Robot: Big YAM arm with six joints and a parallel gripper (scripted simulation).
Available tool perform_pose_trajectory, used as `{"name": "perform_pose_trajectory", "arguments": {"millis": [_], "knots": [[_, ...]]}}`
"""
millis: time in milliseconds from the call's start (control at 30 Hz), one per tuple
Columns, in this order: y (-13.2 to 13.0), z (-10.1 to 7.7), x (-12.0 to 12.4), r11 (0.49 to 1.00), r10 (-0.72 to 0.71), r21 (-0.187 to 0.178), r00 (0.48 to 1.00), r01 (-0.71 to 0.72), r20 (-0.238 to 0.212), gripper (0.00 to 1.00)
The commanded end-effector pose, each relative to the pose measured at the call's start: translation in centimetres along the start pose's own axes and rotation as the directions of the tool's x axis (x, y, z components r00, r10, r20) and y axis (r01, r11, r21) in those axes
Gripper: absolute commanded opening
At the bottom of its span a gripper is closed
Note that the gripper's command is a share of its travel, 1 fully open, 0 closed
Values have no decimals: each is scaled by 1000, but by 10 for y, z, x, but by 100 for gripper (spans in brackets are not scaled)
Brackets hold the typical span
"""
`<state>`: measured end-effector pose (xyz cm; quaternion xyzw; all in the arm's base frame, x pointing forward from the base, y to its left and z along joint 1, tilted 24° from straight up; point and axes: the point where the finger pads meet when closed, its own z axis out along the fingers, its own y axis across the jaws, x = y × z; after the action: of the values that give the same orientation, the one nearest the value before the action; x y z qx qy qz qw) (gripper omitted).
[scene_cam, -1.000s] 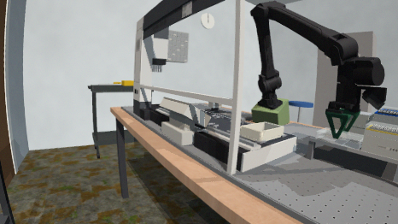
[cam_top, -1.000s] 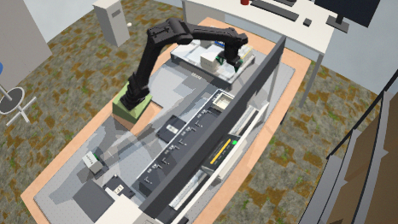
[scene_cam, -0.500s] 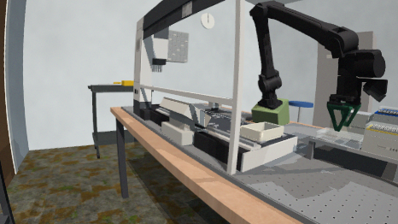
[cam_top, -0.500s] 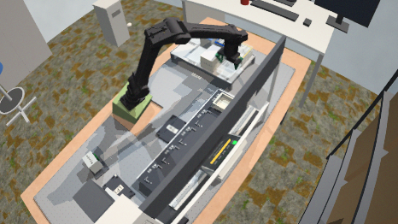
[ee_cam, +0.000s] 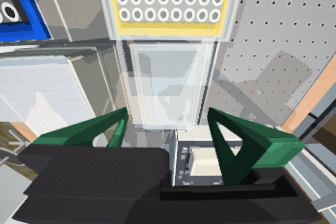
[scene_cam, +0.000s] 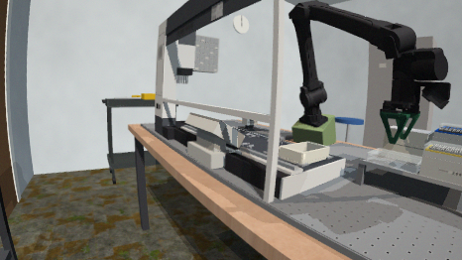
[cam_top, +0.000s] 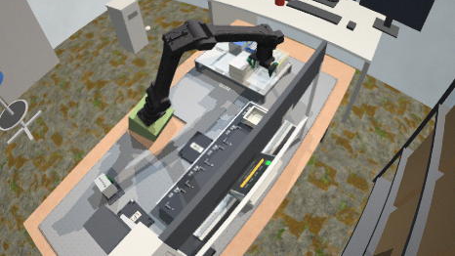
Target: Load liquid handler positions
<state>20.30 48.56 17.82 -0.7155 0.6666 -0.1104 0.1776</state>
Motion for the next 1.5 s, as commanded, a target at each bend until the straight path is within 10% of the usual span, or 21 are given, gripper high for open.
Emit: {"name": "perform_pose_trajectory", "arguments": {"millis": [0, 367, 800, 933, 1033, 1467], "knots": [[-12, -44, -20, 999, 27, 29, 996, -30, 81, 100], [-11, -44, -19, 999, 27, 20, 998, -28, 51, 100], [-11, -82, -18, 999, 28, 27, 996, -30, 82, 100], [-2, -59, -1, 1000, 17, 9, 1000, -17, 21, 100], [-13, -90, -17, 999, 32, 27, 996, -34, 82, 100], [-11, -109, -16, 999, 29, 26, 996, -31, 84, 100]]}}
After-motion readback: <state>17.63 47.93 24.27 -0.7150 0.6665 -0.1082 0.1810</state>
